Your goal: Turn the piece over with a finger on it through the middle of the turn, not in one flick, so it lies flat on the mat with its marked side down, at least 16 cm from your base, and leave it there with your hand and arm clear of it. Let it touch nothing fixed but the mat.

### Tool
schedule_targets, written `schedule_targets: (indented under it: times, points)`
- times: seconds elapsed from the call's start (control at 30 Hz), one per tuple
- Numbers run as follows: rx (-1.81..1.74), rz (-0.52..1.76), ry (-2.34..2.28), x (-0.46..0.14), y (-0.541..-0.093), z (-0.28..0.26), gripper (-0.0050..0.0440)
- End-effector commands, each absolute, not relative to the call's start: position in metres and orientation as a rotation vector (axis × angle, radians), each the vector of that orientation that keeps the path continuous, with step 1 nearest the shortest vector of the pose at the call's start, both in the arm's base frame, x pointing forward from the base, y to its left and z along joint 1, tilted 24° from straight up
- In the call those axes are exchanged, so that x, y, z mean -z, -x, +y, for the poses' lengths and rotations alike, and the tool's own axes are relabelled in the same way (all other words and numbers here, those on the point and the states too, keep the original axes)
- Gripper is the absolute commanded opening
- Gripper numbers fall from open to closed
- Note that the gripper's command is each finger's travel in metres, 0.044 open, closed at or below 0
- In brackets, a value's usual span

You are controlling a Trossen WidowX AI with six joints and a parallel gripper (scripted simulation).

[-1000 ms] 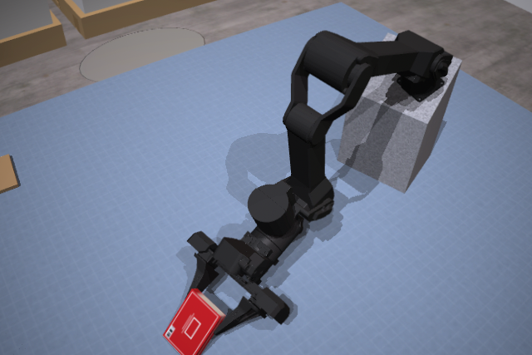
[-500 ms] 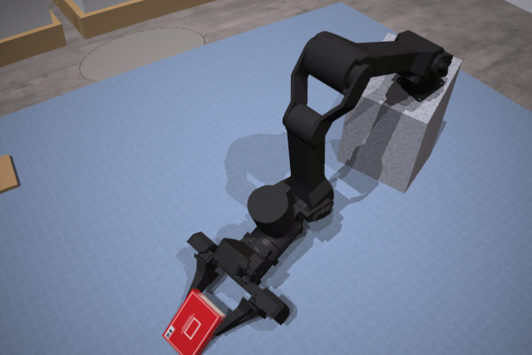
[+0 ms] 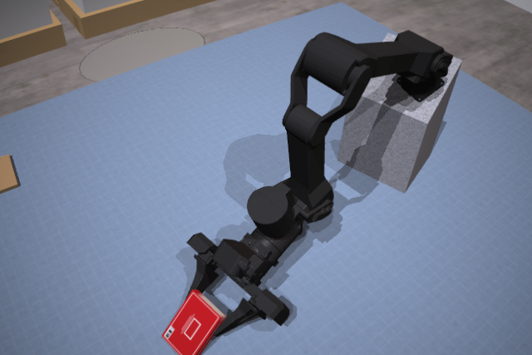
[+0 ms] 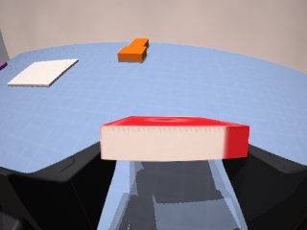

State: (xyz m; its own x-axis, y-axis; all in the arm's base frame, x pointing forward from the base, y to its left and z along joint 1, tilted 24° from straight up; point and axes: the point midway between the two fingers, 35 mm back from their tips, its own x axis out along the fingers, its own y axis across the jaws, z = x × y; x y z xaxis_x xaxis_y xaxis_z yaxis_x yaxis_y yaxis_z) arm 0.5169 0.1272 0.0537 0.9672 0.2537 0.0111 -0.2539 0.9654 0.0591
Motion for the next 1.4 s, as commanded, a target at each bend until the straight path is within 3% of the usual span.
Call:
schedule_targets:
  times: [0.0, 1.37]
  points:
    - [-0.256, 0.016, -0.057, -0.046, -0.516, 0.127, 0.0000]
    - [-0.241, 0.011, -0.063, -0.043, -0.522, 0.130, 0.0000]
